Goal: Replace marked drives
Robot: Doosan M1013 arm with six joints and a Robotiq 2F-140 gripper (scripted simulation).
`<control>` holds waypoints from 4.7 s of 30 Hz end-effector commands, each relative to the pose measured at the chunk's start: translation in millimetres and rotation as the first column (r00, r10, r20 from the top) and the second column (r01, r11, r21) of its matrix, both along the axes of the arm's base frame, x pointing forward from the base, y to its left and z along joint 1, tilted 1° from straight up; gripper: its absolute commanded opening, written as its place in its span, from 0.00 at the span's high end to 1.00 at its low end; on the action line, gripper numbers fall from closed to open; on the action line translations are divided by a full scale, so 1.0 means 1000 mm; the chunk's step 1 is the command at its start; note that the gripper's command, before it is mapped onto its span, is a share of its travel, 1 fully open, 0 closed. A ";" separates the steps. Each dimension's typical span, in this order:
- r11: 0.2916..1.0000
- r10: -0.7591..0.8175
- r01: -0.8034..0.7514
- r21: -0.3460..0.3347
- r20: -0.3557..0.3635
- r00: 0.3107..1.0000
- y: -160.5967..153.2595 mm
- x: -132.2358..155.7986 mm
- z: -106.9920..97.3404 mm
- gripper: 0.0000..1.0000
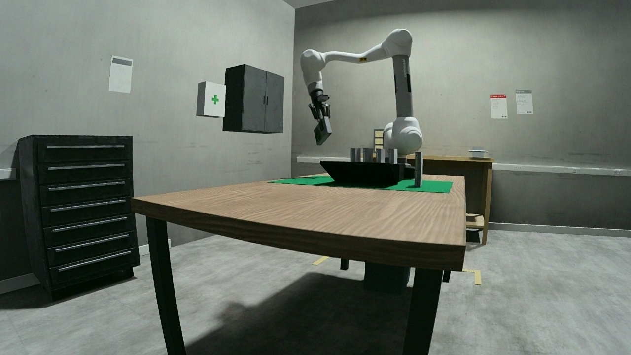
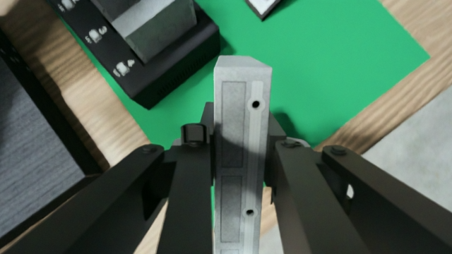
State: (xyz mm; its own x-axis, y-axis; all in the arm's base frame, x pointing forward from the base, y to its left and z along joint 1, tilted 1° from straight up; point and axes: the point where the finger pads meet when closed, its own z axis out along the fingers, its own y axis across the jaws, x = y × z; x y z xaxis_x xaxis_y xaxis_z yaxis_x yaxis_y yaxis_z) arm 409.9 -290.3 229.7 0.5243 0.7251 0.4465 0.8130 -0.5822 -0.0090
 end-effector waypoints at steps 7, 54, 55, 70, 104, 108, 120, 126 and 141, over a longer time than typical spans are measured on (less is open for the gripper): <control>0.988 -0.009 -0.009 0.156 0.113 0.994 0.000 0.000 0.000 0.90; 0.831 -0.126 -0.119 0.544 0.393 0.911 0.000 0.001 0.001 0.90; 0.824 -0.131 -0.124 0.553 0.399 0.908 0.000 0.001 0.001 0.90; 0.668 -0.244 -0.236 0.706 0.507 0.827 0.000 0.001 0.001 0.90; 0.643 -0.264 -0.253 0.723 0.519 0.813 -0.001 0.001 0.002 0.90; 0.643 -0.264 -0.253 0.723 0.519 0.813 -0.001 0.001 0.002 0.90; 0.643 -0.264 -0.253 0.723 0.519 0.813 -0.001 0.001 0.002 0.90; 0.643 -0.264 -0.253 0.723 0.519 0.813 -0.001 0.001 0.002 0.90; 0.643 -0.264 -0.253 0.723 0.519 0.813 -0.001 0.003 0.002 0.90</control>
